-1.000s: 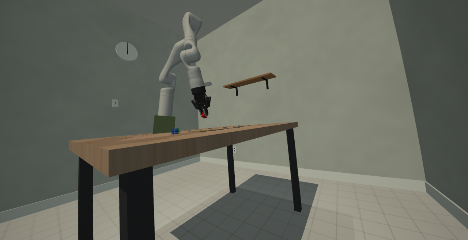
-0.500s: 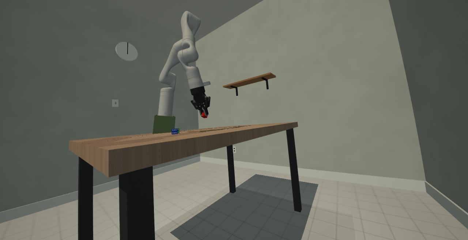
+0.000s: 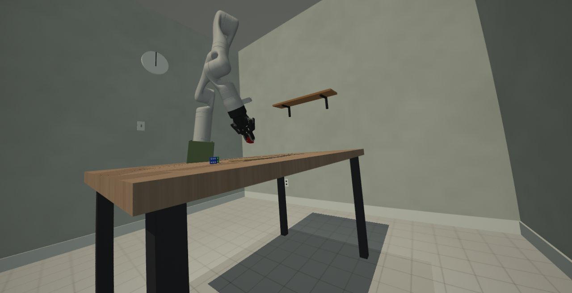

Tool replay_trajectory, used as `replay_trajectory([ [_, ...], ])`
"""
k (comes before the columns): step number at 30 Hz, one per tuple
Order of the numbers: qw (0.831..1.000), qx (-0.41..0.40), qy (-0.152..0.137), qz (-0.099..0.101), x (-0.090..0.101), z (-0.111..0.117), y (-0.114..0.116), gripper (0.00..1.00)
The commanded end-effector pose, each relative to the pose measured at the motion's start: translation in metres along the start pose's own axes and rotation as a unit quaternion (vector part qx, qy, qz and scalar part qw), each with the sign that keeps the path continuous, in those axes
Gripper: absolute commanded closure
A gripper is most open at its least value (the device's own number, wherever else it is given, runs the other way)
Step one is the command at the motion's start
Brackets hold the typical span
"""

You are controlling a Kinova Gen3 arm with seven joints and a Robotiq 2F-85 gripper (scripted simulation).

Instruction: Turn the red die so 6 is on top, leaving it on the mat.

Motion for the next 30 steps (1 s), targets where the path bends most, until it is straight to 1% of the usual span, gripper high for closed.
replay_trajectory([
  [1,1.000,-0.009,0.004,-0.003,0.001,-0.007,-0.003,0.79],
  [5,1.000,-0.009,0.006,-0.003,0.001,-0.008,-0.003,0.79],
  [7,1.000,-0.009,0.013,-0.004,0.001,-0.009,-0.003,0.79],
  [9,1.000,-0.009,0.013,-0.004,0.001,-0.009,-0.003,0.79],
  [10,1.000,-0.009,0.018,-0.004,0.000,-0.009,-0.003,0.79],
  [13,0.999,-0.010,0.043,-0.006,-0.001,-0.012,-0.003,0.79],
  [19,0.995,-0.009,0.103,-0.016,-0.002,-0.020,-0.005,0.79],
  [22,0.992,-0.009,0.123,-0.022,-0.001,-0.023,-0.005,0.79],
  [24,0.991,-0.008,0.130,-0.024,-0.001,-0.024,-0.005,0.79],
  [30,0.991,-0.008,0.132,-0.025,-0.001,-0.024,-0.005,0.79],
])
Point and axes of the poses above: the point where the finger pads meet when closed, its own x axis back along the fingers, its own y axis across the jaws, z = x × y, the point moved 5 cm from there along x, back along the fingers, and after that the axes turned 9 degrees about x, right-handed, at the moved point
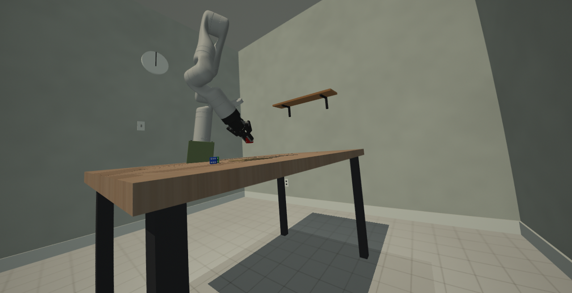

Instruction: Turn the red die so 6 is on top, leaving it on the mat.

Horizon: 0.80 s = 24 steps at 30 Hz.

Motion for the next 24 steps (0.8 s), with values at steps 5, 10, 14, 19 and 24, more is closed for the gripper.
replay_trajectory([
  [5,1.000,-0.002,0.001,-0.001,0.0000,-0.0018,-0.0010,0.79],
  [10,1.000,-0.002,0.001,-0.001,0.0000,-0.0018,-0.0010,0.79],
  [14,1.000,-0.002,0.001,-0.001,-0.0001,-0.0019,-0.0010,0.79],
  [19,1.000,-0.002,0.001,-0.001,-0.0009,-0.0027,-0.0011,0.79],
  [24,1.000,-0.002,0.001,-0.001,-0.0031,-0.0048,-0.0015,0.79],
])
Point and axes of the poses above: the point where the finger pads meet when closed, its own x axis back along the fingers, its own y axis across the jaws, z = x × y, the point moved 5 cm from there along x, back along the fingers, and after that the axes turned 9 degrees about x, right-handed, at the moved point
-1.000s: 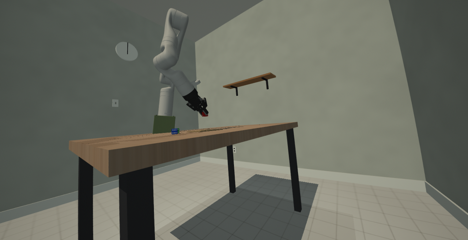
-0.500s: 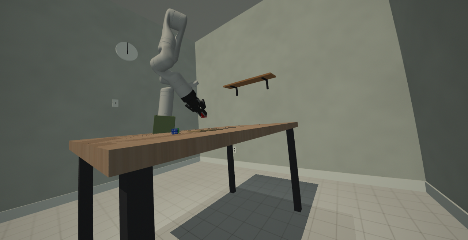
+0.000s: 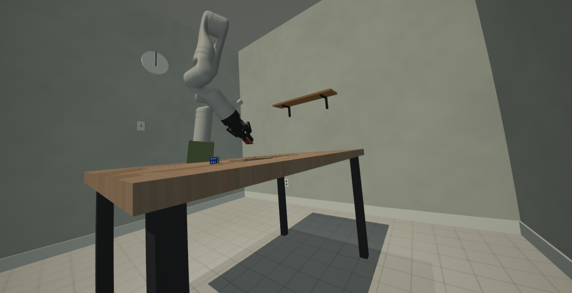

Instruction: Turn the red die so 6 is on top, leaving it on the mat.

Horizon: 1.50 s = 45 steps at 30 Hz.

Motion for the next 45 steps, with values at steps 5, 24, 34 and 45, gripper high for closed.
replay_trajectory([
  [5,1.000,0.000,0.000,0.000,-0.004,-0.004,-0.001,0.79],
  [24,1.000,0.000,0.000,0.000,-0.022,-0.021,-0.004,0.79],
  [34,1.000,0.000,0.000,0.000,-0.034,-0.033,-0.005,0.79],
  [45,1.000,0.000,0.000,0.000,-0.040,-0.040,-0.006,0.79],
])
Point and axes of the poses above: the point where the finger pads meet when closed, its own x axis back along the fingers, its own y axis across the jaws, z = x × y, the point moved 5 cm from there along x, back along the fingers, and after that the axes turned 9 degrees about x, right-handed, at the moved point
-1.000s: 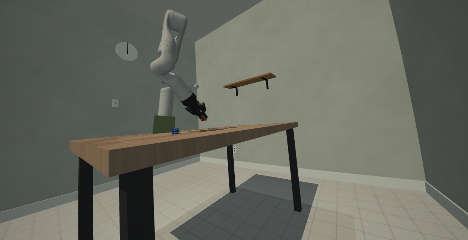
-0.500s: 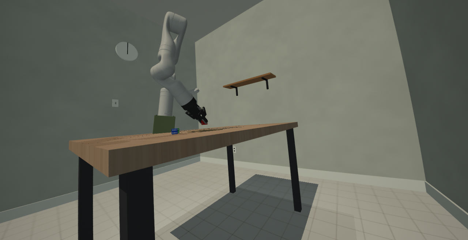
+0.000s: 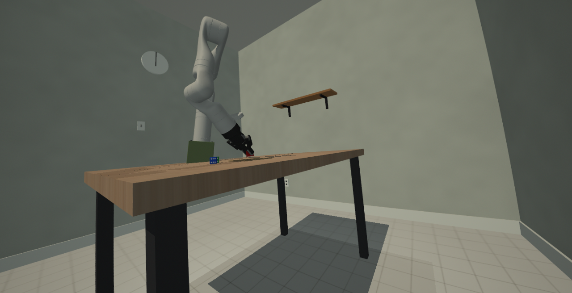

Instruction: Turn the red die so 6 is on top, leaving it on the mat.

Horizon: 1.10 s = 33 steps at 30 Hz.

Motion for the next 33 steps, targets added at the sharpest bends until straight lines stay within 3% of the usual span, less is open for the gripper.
replay_trajectory([
  [1,1.000,-0.001,0.001,0.000,-0.0020,-0.0017,-0.0009,0.79],
  [33,1.000,-0.001,0.001,0.000,-0.0040,-0.0037,-0.0012,0.79],
])
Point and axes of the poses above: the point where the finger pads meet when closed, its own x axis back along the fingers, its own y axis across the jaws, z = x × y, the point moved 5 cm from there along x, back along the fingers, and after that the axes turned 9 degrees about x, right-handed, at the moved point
